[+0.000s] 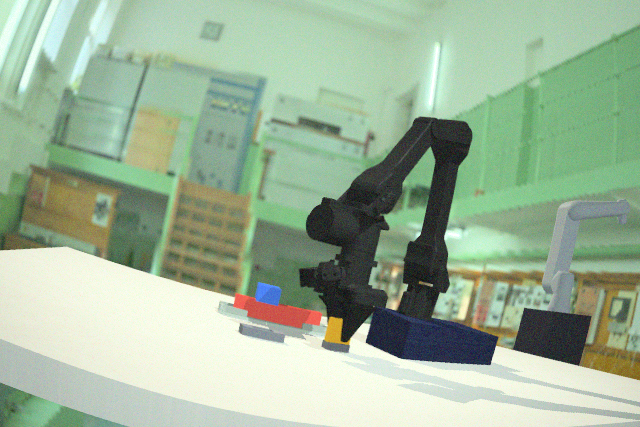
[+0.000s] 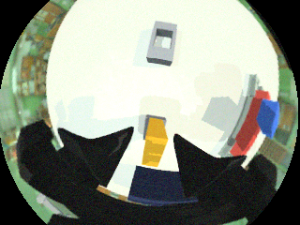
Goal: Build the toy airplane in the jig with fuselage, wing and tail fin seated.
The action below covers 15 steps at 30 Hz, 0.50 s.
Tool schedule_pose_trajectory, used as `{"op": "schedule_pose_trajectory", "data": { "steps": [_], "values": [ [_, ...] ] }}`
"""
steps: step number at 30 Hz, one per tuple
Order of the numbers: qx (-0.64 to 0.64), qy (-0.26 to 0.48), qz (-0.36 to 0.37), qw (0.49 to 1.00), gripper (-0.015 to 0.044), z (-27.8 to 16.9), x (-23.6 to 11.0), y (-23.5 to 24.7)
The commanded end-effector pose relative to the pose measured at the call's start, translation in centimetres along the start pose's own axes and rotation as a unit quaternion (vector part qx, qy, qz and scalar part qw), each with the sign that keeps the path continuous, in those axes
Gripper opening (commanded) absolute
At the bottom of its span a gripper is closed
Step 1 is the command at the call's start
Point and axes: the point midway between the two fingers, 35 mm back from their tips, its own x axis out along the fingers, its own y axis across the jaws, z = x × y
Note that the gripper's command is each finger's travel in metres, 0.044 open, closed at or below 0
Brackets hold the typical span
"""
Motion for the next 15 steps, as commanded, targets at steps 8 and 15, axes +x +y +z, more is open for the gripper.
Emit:
{"op": "schedule_pose_trajectory", "data": {
  "steps": [8,15],
  "values": [
    [0.003,0.001,0.001,1.0,0.0059,-0.07,0.06,0.01],
    [0.002,0.001,0.001,1.0,0.0,-0.07,0.05,0.01]
  ]
}}
